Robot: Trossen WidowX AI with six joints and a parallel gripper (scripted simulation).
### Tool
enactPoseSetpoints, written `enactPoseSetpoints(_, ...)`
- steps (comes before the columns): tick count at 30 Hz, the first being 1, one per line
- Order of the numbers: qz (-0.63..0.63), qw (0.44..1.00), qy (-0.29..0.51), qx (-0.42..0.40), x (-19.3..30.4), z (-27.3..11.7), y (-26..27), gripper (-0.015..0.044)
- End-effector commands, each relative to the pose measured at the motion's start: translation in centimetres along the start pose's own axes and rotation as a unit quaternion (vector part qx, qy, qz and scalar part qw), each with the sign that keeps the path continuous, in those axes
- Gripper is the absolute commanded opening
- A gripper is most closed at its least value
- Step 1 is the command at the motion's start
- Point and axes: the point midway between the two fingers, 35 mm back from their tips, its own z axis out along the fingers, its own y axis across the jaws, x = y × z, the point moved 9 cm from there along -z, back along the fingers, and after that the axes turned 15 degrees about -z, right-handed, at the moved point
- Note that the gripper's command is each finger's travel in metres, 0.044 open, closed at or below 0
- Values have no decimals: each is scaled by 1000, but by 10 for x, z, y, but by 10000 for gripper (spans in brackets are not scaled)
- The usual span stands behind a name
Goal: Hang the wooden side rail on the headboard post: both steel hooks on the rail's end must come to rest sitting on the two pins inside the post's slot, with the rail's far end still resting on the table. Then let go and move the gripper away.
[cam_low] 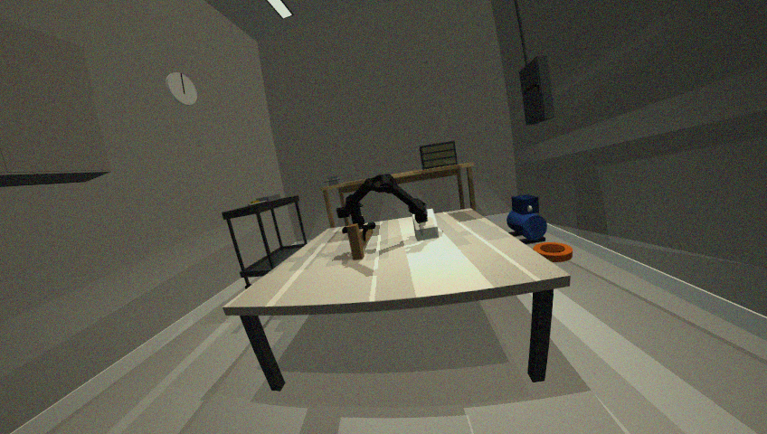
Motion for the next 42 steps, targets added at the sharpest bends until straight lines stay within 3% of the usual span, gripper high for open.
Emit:
enactPoseSetpoints(1, 3, 1000, -2, -6, 0, -5, 2, 0)
enactPoseSetpoints(42, 3, 1000, -2, -6, 5, -5, 3, 0)
